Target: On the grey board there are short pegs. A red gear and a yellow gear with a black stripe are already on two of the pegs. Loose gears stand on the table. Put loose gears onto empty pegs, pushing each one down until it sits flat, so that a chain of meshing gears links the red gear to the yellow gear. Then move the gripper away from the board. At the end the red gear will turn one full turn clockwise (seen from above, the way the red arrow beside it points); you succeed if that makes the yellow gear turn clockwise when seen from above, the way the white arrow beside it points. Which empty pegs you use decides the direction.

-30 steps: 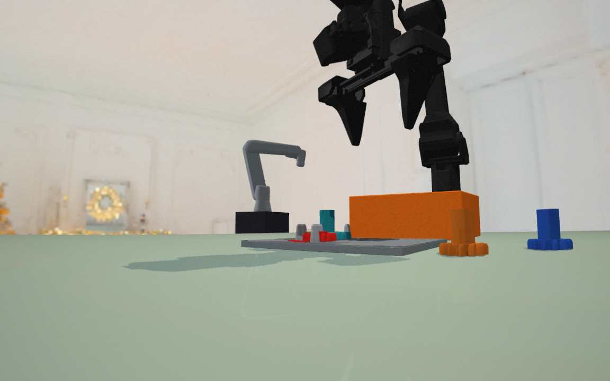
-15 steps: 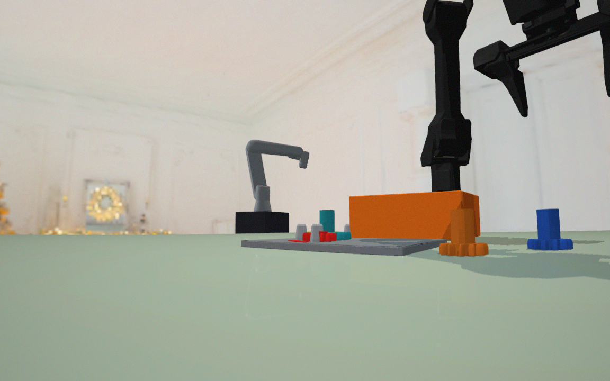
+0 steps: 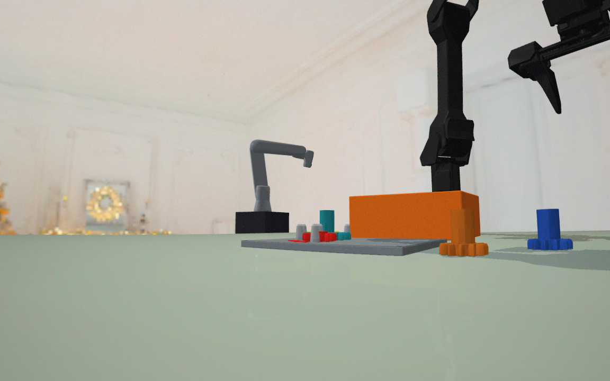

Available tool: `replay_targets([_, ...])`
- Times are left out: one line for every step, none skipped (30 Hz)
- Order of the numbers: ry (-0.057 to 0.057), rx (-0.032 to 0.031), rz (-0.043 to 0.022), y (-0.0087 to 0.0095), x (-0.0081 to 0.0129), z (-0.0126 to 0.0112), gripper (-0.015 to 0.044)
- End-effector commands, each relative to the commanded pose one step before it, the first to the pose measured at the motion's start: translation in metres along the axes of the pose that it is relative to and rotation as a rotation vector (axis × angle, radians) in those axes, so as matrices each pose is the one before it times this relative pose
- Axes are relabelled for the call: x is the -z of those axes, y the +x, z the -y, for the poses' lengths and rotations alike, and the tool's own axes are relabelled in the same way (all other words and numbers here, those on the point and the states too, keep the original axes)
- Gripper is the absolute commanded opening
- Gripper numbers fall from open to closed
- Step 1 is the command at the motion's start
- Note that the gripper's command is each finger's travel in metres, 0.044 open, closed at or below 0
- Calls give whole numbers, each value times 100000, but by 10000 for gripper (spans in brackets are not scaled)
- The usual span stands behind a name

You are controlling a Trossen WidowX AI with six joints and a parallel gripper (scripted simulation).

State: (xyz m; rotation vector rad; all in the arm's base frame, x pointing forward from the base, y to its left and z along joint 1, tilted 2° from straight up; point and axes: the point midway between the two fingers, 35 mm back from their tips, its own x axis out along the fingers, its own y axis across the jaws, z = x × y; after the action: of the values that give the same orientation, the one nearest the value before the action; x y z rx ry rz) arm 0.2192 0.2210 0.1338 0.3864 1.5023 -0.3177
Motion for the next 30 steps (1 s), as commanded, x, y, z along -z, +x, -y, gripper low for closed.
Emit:
replay_targets([543, -248, 484, -165, 13, 26, 440])
replay_targets([0, 0, 0, 0, 0, 0, 440])
replay_targets([0, 0, 0, 0, 0, 0, 440])
replay_targets([0, 0, 0, 0, 0, 0, 440])
replay_targets([0, 0, 0, 0, 0, 0, 440])
replay_targets([0, 0, 0, 0, 0, 0, 440])
replay_targets([0, 0, 0, 0, 0, 0, 440])
replay_targets([0, 0, 0, 0, 0, 0, 440])
replay_targets([0, 0, 0, 0, 0, 0, 440])
replay_targets([0, 0, 0, 0, 0, 0, 440])
replay_targets([0, 0, 0, 0, 0, 0, 440])
replay_targets([0, 0, 0, 0, 0, 0, 440])
replay_targets([0, 0, 0, 0, 0, 0, 440])
replay_targets([0, 0, 0, 0, 0, 0, 440])
replay_targets([0, 0, 0, 0, 0, 0, 440])
replay_targets([0, 0, 0, 0, 0, 0, 440])
replay_targets([0, 0, 0, 0, 0, 0, 440])
replay_targets([0, 0, 0, 0, 0, 0, 440])
replay_targets([0, 0, 0, 0, 0, 0, 440])
replay_targets([0, 0, 0, 0, 0, 0, 440])
replay_targets([0, 0, 0, 0, 0, 0, 440])
replay_targets([0, 0, 0, 0, 0, 0, 440])
replay_targets([0, 0, 0, 0, 0, 0, 440])
replay_targets([0, 0, 0, 0, 0, 0, 440])
replay_targets([0, 0, 0, 0, 0, 0, 440])
replay_targets([0, 0, 0, 0, 0, 0, 440])
replay_targets([0, 0, 0, 0, 0, 0, 440])
replay_targets([0, 0, 0, 0, 0, 0, 440])
replay_targets([0, 0, 0, 0, 0, 0, 440])
replay_targets([0, 0, 0, 0, 0, 0, 440])
